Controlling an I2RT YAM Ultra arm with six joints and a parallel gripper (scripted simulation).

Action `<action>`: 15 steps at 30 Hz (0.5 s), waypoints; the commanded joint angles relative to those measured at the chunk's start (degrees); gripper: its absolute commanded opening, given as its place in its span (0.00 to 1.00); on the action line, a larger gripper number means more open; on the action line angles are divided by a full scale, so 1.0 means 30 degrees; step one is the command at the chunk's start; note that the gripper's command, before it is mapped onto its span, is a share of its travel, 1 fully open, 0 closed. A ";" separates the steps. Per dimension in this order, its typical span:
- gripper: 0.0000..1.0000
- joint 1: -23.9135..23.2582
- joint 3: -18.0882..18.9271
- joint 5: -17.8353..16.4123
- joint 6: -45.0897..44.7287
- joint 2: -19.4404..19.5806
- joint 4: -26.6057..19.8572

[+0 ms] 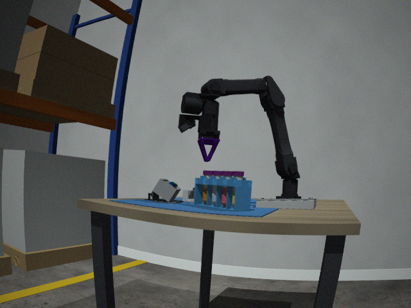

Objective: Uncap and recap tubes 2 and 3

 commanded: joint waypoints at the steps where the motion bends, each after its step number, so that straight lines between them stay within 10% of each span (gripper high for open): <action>1: 0.49 0.0037 0.0226 -0.0013 0.0053 -0.0165 -0.0430; 5: 0.49 0.0037 0.0227 -0.0013 0.0053 -0.0165 -0.0431; 6: 0.00 -0.0368 0.0642 -0.0009 0.1239 0.0141 -0.0515; 15: 0.00 -0.2595 0.3730 0.0003 -0.0548 0.2310 -0.1285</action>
